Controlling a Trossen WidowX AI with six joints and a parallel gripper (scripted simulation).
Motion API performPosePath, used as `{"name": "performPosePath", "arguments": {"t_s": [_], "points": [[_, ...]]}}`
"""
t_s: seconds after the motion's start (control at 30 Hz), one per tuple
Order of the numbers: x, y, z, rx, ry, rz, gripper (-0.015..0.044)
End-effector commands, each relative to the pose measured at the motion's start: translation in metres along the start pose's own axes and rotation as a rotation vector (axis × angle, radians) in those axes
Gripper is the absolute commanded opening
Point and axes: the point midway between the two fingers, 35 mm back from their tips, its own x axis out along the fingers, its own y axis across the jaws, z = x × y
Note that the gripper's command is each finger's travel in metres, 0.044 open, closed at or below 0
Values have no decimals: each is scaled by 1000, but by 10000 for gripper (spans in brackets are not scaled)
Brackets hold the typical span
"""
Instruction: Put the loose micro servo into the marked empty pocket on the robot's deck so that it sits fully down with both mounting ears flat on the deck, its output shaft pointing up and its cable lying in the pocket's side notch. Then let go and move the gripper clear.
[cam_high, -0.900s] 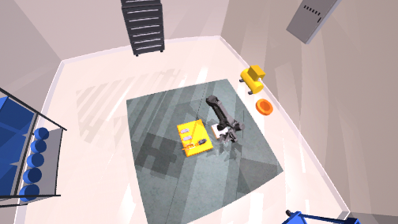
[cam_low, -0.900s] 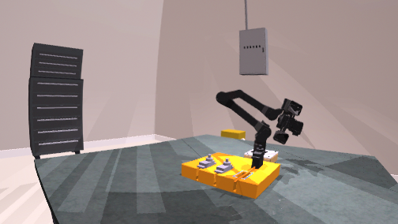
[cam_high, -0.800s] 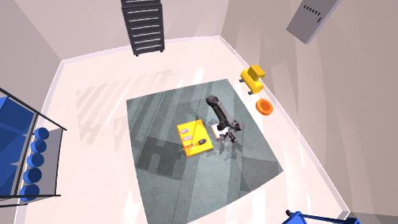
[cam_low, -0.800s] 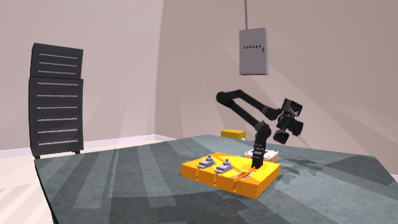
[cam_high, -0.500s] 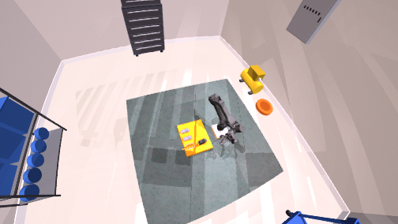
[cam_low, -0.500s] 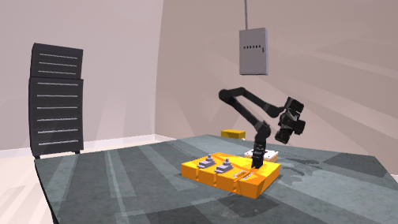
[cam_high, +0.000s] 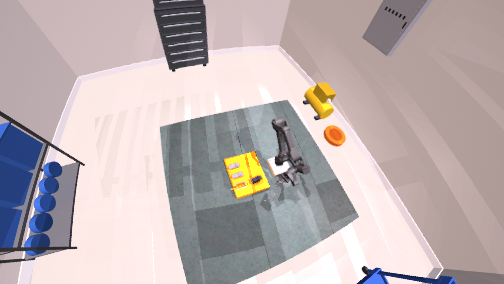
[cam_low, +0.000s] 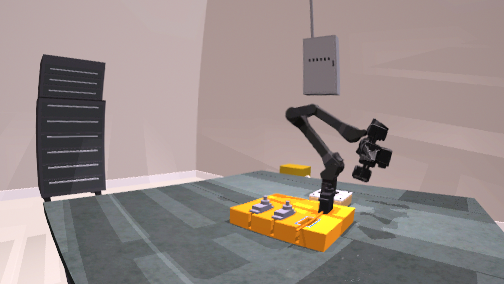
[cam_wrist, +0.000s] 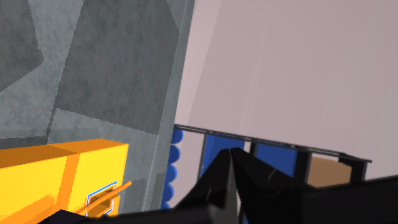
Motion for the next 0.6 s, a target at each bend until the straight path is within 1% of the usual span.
{"name": "performPosePath", "arguments": {"t_s": [0.0, 0.57], "points": [[8, -1, 0, 36, 9, 39, 0], [47, 6, -12, 217, 99, 254, 0]]}}
